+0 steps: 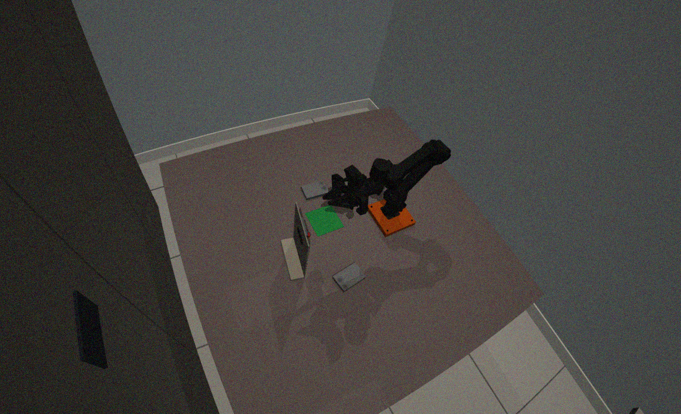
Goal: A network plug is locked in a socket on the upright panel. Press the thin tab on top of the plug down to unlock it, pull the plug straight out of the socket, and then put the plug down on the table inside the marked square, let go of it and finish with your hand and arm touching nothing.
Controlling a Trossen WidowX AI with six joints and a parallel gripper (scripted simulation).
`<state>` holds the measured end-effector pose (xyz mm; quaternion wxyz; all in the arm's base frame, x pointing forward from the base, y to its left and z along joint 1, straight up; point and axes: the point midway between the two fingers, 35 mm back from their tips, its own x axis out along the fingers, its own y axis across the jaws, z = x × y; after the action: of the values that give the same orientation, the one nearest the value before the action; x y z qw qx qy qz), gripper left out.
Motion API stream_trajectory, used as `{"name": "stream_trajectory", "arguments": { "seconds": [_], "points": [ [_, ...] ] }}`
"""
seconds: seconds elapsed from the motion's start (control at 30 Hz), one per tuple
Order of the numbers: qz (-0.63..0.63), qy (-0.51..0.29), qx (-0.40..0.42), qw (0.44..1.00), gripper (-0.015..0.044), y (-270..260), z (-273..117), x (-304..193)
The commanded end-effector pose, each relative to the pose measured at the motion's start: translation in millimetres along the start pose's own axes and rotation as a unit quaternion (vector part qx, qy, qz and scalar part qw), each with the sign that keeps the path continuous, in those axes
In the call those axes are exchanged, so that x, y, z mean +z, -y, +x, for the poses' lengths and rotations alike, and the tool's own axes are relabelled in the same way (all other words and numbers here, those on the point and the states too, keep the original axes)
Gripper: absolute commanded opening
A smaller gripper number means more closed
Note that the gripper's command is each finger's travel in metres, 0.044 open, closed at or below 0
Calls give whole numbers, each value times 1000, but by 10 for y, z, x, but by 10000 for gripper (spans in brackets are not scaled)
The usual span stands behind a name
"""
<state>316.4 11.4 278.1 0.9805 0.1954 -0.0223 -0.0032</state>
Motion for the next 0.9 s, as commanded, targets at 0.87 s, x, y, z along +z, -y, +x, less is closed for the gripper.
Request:
{"name": "stream_trajectory", "arguments": {
  "seconds": [0.87],
  "points": [
    [484,-40,-11,874,156,69,-392,-1194]
  ]
}}
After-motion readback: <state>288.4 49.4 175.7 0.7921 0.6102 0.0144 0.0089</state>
